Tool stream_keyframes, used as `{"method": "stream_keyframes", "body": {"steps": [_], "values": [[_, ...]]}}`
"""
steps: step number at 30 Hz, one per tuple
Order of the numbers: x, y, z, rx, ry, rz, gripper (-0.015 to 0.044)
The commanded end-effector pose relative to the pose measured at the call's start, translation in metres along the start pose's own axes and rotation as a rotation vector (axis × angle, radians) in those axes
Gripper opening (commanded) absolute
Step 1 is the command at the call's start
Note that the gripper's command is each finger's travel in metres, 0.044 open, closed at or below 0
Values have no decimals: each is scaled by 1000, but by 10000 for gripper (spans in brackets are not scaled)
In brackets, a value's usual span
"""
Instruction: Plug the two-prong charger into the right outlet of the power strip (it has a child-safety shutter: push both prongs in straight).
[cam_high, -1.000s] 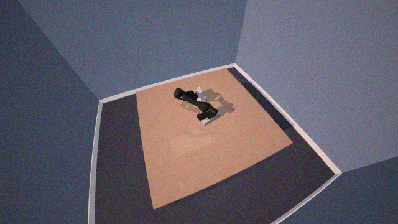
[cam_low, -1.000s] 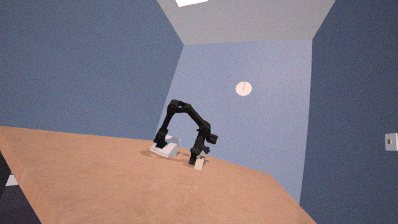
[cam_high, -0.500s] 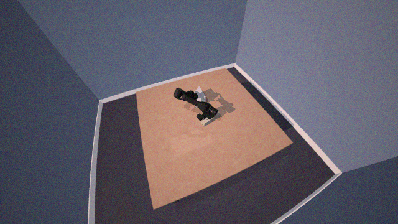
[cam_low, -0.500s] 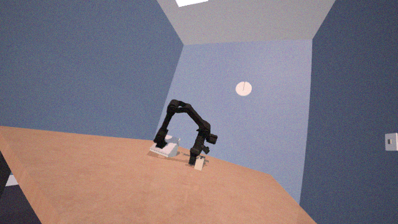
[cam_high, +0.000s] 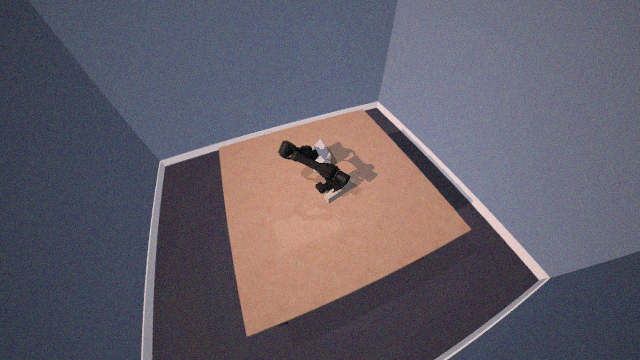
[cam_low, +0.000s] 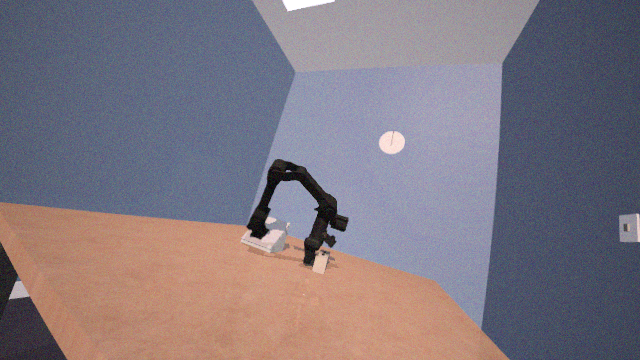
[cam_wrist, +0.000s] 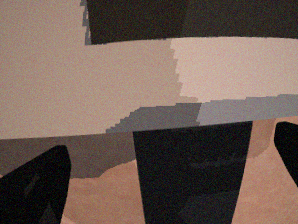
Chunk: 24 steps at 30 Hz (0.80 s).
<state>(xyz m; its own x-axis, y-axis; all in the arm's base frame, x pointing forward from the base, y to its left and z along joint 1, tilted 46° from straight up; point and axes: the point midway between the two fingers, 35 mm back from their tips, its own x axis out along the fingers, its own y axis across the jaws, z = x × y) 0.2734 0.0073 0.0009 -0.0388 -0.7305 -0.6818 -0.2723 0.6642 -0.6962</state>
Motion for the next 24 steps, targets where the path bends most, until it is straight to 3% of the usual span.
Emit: {"method": "stream_keyframes", "body": {"steps": [1, 24], "values": [[-1, -1, -1, 9, -10, -4, 440], [0, 0, -13, 14, -19, -5, 440]]}}
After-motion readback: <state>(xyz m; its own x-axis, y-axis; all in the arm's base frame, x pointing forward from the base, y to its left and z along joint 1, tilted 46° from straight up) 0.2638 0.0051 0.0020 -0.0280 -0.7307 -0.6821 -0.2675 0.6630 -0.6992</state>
